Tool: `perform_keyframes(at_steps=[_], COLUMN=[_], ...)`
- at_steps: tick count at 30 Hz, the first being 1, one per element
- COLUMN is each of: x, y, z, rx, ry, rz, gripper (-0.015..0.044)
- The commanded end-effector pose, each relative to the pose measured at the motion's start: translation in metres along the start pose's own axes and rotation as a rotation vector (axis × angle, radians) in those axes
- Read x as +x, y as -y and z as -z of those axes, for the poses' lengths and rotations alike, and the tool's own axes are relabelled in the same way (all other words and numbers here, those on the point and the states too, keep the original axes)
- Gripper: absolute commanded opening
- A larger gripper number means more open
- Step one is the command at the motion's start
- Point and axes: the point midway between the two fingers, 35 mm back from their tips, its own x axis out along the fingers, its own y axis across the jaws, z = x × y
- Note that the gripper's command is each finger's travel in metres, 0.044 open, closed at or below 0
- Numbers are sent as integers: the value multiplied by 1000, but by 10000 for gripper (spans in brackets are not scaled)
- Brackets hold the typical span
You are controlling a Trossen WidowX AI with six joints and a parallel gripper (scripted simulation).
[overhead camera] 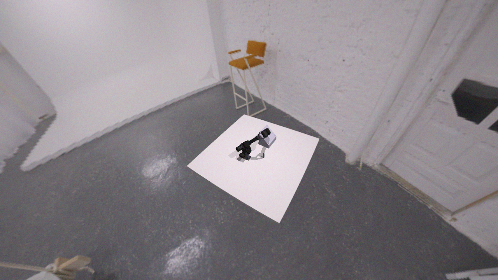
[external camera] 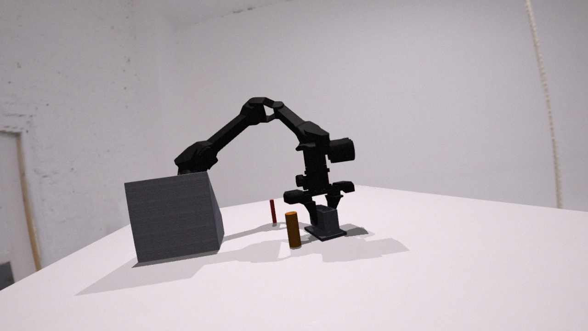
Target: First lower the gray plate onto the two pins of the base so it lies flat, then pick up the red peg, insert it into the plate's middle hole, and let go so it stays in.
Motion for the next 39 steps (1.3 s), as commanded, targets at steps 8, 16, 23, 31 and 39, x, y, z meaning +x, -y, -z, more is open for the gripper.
perform_keyframes(at_steps=[8,16,23,31,39], x=[0,-23,-119,-119,-125], y=[0,3,1,4,-2], z=[0,2,2,5,-45], rx=[-1,0,5,5,563], ry=[0,-4,-1,-1,-9], rz=[-1,-1,-4,-4,-3], gripper=[394,440,440,440,440])
